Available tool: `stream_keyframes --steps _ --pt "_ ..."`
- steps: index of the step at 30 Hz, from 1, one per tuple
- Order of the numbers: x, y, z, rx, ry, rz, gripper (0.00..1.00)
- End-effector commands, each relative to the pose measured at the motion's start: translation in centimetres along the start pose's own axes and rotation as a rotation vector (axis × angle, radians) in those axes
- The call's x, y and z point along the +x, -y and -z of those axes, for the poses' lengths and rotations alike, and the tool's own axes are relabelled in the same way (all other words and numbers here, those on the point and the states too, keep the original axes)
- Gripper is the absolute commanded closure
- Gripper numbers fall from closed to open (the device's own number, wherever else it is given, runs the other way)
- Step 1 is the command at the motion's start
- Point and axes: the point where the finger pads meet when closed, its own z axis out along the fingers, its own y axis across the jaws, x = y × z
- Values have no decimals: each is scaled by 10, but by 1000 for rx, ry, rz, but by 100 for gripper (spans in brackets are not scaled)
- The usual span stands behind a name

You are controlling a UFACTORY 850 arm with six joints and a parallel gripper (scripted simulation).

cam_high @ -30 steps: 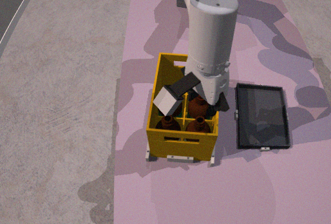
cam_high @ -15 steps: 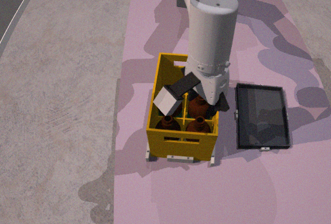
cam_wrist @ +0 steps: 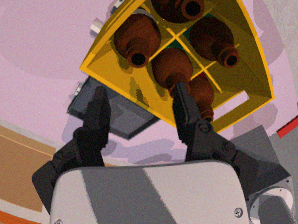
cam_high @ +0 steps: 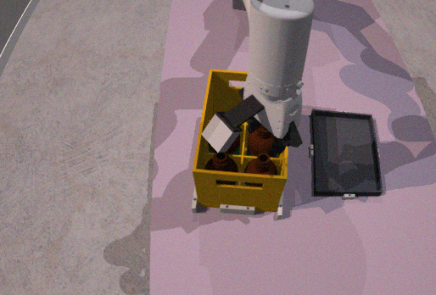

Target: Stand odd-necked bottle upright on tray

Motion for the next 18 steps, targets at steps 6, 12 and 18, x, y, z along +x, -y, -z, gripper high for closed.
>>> stream_keyframes --steps 6,12,18 --pt "0 0 -1 0 0 -1 35" --pt "0 0 -6 0 0 -1 35" --pt "0 1 -10 0 0 -1 35"
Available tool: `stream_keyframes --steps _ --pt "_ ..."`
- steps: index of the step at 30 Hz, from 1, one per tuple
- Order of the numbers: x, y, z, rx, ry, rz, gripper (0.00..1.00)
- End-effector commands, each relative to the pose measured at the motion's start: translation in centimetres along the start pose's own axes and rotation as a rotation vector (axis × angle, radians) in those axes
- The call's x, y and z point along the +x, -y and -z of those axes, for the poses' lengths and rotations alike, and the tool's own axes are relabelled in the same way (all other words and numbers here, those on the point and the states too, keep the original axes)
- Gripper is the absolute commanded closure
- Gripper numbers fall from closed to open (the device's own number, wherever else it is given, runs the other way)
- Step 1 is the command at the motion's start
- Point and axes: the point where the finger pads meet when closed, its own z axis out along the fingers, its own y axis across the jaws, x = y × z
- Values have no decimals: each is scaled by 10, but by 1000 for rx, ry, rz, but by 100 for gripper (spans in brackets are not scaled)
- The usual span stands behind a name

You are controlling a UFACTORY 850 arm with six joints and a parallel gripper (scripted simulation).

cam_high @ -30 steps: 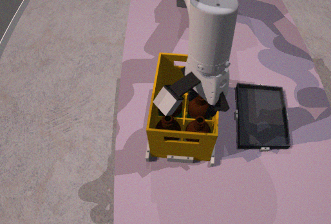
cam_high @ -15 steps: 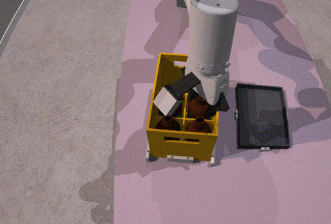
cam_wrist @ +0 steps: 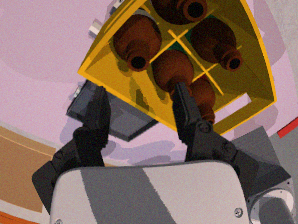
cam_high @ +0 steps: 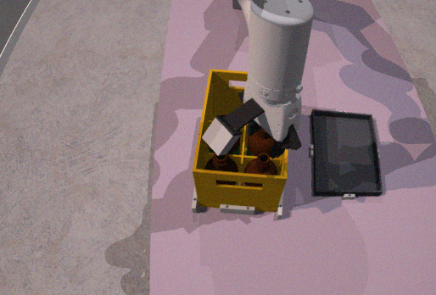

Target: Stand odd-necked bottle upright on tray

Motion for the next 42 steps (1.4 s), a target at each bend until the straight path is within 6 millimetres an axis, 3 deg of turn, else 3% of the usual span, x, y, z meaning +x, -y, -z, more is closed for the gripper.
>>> stream_keyframes --steps 1,27,42 --pt "0 1 -2 2 -1 -1 35" --pt "0 1 -32 2 -1 -1 35" --pt "0 1 -37 2 -1 -1 35"
